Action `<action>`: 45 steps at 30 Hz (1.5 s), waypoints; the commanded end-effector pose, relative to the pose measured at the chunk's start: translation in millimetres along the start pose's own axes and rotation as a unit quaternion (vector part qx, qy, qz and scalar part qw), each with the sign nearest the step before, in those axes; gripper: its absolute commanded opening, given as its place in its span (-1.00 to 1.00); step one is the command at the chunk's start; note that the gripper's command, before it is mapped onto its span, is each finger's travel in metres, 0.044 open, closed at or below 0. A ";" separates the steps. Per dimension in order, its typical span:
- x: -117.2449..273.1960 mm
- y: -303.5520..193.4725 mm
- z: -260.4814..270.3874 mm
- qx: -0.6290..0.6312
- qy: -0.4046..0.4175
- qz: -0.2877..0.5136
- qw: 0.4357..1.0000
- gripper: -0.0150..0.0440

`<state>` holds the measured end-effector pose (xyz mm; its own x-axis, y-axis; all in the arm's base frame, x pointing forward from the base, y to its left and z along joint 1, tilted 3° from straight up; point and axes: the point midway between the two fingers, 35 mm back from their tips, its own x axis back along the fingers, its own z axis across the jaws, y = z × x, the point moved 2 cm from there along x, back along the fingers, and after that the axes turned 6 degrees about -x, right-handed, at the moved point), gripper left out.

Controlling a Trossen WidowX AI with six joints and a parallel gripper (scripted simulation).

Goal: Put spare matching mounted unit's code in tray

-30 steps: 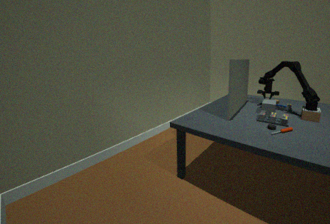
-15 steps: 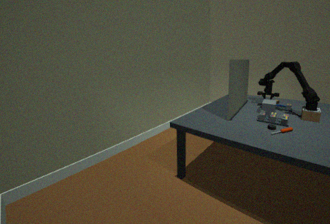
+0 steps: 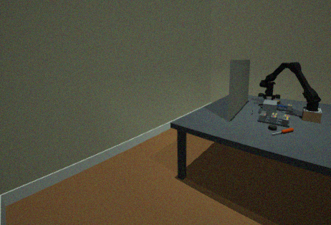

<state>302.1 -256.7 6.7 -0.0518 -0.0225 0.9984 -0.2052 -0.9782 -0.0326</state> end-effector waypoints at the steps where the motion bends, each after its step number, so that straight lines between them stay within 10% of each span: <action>1: 0.7 0.2 0.3 0.000 0.000 0.000 1.000 -0.14; 14: 3.4 0.4 0.7 0.000 0.000 0.000 1.000 1.00; 21: 104.3 -0.1 -0.1 -0.003 0.000 0.001 1.000 1.00; 45: 111.2 0.3 1.0 -0.006 0.007 -0.004 1.000 1.00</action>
<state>297.1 -259.6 118.0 -0.0631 -0.0118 0.9979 -0.2166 -0.9759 -0.0252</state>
